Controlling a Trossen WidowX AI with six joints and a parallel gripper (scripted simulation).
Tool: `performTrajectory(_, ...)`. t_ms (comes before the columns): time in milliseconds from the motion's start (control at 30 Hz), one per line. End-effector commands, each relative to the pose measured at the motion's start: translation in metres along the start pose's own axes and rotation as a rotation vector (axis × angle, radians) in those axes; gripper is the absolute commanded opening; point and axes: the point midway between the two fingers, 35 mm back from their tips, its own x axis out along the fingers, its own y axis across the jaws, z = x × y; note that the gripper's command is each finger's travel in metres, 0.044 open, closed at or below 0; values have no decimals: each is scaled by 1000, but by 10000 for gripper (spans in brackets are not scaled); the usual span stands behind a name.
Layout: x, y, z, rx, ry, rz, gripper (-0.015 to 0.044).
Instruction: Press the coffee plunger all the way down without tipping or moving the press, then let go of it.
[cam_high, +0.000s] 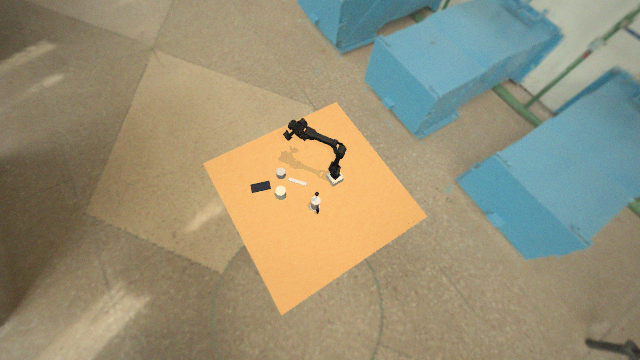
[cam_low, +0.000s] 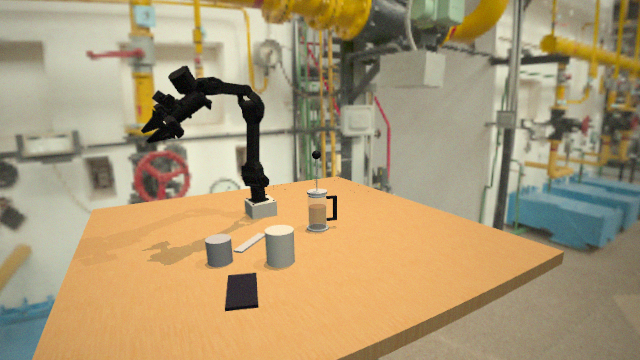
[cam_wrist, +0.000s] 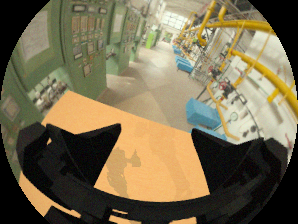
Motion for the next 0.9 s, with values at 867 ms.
performTrajectory(867,-367,126,-211,-745,-263,1543,440)
